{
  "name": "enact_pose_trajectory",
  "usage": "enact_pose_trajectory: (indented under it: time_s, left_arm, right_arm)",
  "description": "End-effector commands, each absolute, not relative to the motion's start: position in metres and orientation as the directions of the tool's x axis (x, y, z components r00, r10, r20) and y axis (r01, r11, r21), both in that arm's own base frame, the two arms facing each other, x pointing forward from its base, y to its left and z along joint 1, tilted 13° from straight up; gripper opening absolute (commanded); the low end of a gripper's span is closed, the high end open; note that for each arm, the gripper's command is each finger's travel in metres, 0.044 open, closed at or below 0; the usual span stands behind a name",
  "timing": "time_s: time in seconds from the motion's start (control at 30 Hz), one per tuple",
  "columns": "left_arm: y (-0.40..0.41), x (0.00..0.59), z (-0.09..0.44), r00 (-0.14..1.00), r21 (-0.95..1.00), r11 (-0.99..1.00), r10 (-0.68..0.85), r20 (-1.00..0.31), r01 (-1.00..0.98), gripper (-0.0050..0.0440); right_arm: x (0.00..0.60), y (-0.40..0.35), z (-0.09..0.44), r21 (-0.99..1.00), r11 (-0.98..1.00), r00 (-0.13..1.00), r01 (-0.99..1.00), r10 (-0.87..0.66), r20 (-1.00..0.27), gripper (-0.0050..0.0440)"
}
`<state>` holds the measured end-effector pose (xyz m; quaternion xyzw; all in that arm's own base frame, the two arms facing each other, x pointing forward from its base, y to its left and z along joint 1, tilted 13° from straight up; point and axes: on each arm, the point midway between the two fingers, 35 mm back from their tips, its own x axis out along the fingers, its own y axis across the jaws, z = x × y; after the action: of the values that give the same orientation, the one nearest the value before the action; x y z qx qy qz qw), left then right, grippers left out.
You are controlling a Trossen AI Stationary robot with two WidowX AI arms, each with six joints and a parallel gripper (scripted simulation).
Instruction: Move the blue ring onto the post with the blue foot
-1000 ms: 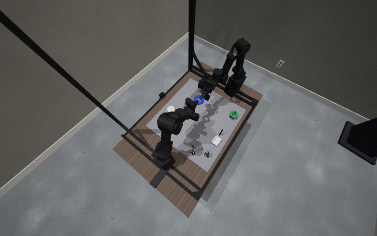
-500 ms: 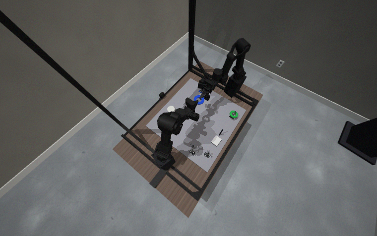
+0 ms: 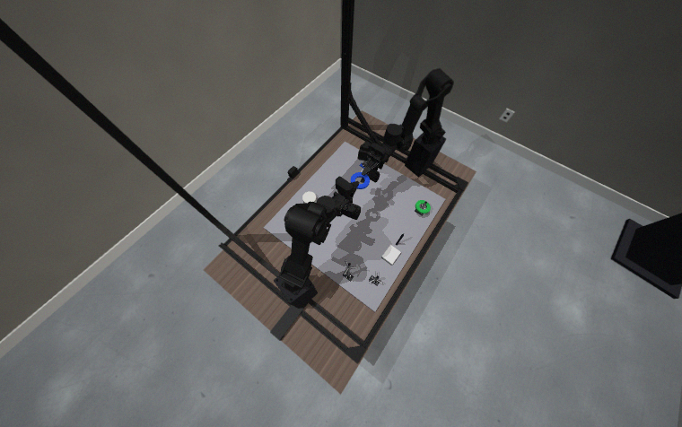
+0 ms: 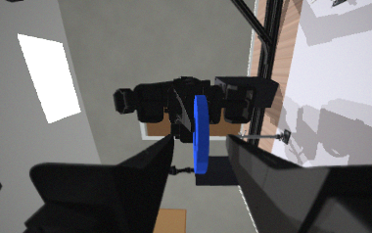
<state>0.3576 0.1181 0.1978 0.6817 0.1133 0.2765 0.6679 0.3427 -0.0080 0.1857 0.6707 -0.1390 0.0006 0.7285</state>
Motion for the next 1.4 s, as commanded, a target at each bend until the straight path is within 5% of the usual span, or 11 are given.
enact_pose_trajectory:
  time_s: [0.0,0.2,0.73,1.37]
  left_arm:
    - [0.118,0.357,0.198,0.82,0.973,-0.079,0.526,0.224,-0.215,0.0312]
    - [0.118,0.357,0.198,0.82,0.973,-0.079,0.526,0.224,-0.215,0.04]
    - [0.078,0.292,0.18,0.831,0.983,-0.043,0.528,0.175,-0.18,0.04]
    - [0.216,0.253,0.093,0.595,0.937,0.295,0.725,-0.348,0.188,0.04]
  right_arm:
    - [0.343,-0.008,0.185,0.977,0.105,0.962,-0.185,-0.184,0.202,0.0]
    - [0.343,-0.008,0.185,0.977,0.105,0.962,-0.185,-0.184,0.202,0.0]
    - [0.343,-0.008,0.185,0.977,0.105,0.962,-0.185,-0.184,0.202,0.0]
    - [0.343,-0.008,0.185,0.977,0.105,0.962,-0.185,-0.184,0.202,0.0]
